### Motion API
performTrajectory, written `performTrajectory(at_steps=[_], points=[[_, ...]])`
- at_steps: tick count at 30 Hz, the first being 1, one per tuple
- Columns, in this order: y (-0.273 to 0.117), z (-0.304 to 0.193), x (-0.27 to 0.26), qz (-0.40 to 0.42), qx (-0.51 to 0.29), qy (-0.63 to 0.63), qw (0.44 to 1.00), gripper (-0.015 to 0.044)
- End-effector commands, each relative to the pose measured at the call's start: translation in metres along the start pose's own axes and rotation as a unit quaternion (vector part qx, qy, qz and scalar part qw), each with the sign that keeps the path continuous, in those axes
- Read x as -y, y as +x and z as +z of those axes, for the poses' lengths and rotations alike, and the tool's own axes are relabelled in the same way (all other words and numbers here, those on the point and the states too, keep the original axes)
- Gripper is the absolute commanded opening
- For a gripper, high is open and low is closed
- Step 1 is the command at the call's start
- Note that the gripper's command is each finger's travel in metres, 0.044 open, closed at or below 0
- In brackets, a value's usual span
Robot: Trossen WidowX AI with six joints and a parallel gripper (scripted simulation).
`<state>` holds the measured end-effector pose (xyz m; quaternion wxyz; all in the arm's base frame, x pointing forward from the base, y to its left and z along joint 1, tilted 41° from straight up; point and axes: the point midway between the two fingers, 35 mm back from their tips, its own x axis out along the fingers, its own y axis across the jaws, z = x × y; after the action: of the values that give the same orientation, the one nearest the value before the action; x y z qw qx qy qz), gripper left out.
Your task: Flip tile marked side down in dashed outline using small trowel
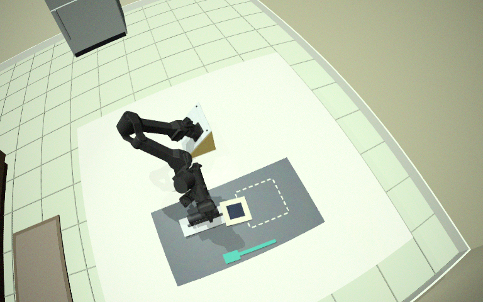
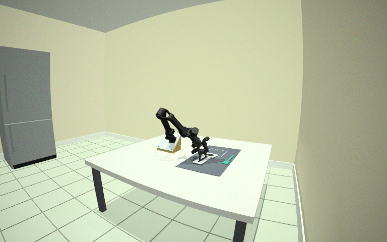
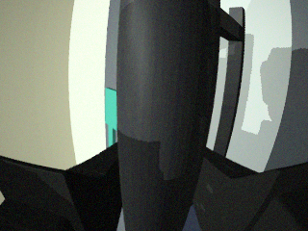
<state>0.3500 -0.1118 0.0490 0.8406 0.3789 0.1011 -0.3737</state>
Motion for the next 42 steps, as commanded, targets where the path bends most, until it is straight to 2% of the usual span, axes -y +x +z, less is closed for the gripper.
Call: performTrajectory(at_steps=[1,42], points=[[-0.004,0.002,-0.011,0.012,-0.012,0.016,1.000,0.0000],[-0.037,-0.054,-0.049,0.012,-0.015,0.020,1.000,0.0000]])
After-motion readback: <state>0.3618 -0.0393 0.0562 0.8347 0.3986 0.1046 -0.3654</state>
